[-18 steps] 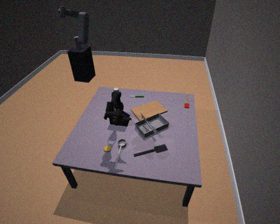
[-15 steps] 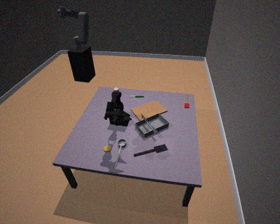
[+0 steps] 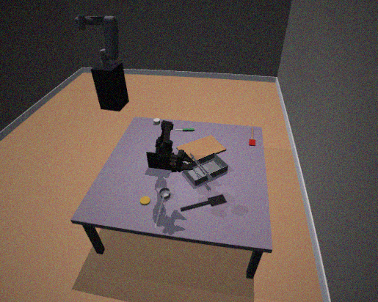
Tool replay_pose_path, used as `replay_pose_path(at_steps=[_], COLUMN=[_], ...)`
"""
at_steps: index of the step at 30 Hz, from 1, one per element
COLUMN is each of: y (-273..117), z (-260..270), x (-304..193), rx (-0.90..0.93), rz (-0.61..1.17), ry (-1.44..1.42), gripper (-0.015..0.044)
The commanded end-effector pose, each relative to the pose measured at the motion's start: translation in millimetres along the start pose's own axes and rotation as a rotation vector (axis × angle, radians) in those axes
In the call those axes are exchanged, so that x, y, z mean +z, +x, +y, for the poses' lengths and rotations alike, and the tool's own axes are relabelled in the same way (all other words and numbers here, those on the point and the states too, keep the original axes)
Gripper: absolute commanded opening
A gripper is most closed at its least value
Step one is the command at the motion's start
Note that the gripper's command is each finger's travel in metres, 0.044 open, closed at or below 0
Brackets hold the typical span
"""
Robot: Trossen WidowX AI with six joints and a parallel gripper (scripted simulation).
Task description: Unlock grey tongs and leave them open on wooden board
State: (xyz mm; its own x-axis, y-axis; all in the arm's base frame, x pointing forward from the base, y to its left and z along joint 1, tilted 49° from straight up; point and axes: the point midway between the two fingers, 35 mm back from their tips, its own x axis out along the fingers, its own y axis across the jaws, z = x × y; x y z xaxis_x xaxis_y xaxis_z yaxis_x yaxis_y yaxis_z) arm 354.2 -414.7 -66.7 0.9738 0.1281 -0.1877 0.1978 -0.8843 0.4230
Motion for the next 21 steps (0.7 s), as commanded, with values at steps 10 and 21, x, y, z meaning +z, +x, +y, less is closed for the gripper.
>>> replay_pose_path(at_steps=[10,21], y=[84.3,91.6], z=[-103.8,-186.3], x=[-53.5,-105.8], rx=[-0.449,-0.826], rz=[-0.105,-0.017], ry=[-0.374,-0.62], gripper=[0.044,0.044])
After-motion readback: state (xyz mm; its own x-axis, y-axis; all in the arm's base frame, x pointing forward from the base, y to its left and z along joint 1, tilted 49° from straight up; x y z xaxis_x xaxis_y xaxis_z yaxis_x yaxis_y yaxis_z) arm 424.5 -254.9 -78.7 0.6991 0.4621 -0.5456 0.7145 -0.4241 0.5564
